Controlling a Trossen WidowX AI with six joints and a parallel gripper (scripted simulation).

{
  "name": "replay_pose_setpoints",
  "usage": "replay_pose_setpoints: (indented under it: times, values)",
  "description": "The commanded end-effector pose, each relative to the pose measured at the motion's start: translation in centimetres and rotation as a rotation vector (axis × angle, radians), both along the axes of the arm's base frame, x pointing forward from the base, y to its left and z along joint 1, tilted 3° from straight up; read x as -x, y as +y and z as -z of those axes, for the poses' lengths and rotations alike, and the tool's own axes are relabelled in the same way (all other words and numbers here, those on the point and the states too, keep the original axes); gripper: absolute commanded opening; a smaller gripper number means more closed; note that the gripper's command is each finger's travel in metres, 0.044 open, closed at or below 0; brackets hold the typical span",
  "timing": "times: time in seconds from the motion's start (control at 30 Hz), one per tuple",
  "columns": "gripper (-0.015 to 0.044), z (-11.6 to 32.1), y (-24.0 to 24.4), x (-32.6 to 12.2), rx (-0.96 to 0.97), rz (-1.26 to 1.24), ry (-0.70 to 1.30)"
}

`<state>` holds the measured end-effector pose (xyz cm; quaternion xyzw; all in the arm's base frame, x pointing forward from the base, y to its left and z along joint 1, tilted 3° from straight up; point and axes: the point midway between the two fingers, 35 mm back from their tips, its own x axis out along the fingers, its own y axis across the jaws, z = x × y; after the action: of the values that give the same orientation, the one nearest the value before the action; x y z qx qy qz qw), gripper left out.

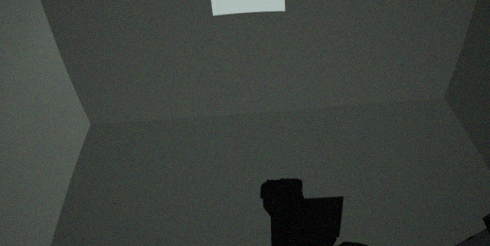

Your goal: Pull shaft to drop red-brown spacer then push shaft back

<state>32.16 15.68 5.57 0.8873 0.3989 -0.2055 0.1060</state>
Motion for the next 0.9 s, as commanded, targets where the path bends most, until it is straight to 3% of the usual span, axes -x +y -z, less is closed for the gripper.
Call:
replay_pose_setpoints:
  times: [0.0, 0.87]
  values:
    - [0.0000, -0.01, -0.03, 0.07, 0.001, -0.003, -0.003]
    - [0.0000, 0.01, -0.21, 0.23, 0.001, -0.003, -0.003]
